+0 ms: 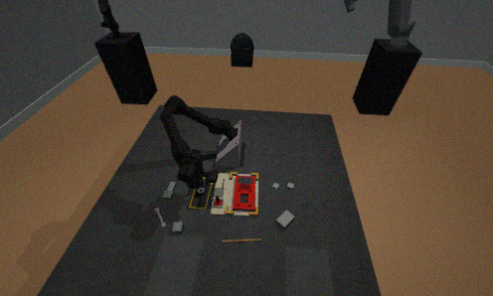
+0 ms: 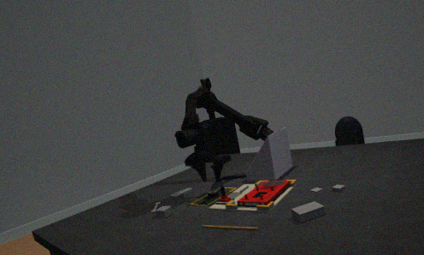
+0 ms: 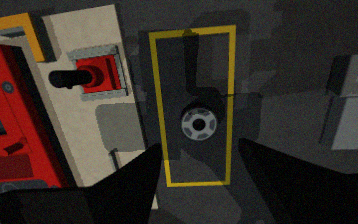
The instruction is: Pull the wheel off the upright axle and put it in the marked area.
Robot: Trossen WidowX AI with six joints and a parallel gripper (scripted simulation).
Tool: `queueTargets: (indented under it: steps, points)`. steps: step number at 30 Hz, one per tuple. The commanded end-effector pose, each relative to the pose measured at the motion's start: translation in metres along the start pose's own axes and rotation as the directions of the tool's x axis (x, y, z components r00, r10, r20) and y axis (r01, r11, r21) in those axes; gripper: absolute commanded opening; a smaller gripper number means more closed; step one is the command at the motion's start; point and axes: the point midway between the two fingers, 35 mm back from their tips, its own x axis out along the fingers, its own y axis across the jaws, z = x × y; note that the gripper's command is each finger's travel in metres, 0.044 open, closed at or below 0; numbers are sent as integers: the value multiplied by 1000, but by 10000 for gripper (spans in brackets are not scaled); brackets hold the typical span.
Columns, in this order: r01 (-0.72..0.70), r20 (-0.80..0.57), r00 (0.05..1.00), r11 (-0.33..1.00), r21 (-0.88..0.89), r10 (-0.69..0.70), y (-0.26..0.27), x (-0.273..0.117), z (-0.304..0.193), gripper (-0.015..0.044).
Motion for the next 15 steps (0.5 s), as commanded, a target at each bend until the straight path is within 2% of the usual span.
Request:
queueTargets:
  steps: [1,3,6,10,15]
  points:
    - [5,4,1000,1000,11,-5,-4,-11,0,300]
    - [-3,3,1000,1000,2,3,4,-10,-6,352]
    - [-10,1,1000,1000,4,10,24,-34,-39,431]
    - [0,0,1000,1000,7,0,37,-56,-80,440]
    - [1,0,1000,1000,7,-1,38,-56,-82,440]
